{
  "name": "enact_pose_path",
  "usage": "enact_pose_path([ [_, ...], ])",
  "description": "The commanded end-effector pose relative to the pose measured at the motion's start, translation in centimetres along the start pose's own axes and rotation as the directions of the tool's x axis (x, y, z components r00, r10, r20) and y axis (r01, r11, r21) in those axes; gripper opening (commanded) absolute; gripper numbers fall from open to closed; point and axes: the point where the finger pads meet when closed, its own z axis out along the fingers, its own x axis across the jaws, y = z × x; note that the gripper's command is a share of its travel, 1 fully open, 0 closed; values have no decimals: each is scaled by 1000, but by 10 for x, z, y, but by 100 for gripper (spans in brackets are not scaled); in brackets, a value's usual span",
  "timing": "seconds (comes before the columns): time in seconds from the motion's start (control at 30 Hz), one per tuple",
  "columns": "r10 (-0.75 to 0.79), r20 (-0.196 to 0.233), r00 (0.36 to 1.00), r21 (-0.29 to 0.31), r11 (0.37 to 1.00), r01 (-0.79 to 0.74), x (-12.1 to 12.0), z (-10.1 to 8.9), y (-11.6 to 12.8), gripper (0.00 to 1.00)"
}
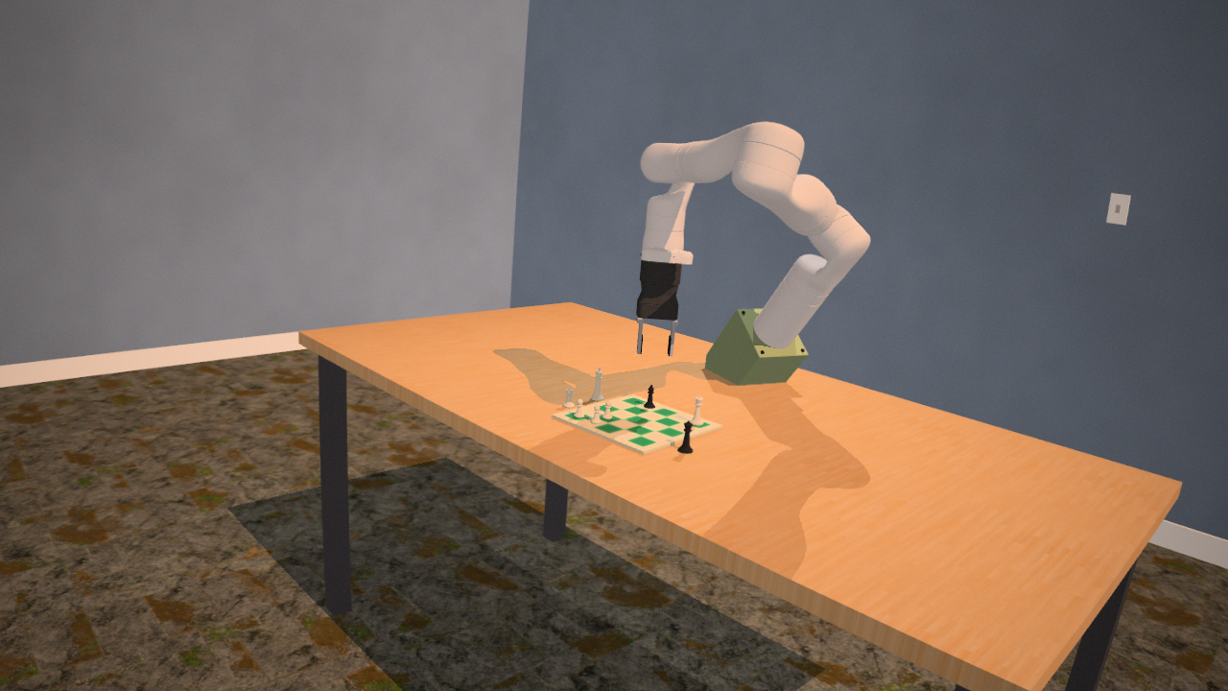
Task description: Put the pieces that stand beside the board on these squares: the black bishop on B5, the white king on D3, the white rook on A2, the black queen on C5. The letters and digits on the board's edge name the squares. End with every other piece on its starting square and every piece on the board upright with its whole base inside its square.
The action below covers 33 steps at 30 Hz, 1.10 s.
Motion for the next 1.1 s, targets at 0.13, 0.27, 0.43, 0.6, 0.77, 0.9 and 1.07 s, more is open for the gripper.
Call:
enact_pose_path([
  [0.13, 0, -2, 1000, 0, 1000, 0, 0, -1, 0, 100],
  [0.27, 0, -2, 1000, 0, 1000, 0, 0, -1, 0, 100],
  [0.43, 0, -2, 1000, 0, 1000, 0, 0, -1, 0, 100],
  [0.6, -6, -1, 1000, 0, 1000, 6, 0, -1, 0, 100],
  [0.77, -17, -1, 1000, 0, 1000, 17, 1, -1, 0, 100],
  [0.9, -43, 1, 999, 0, 999, 43, 1, -1, 0, 100],
  [1.07, -99, 4, 995, 0, 995, 99, 1, -1, 1, 100],
])
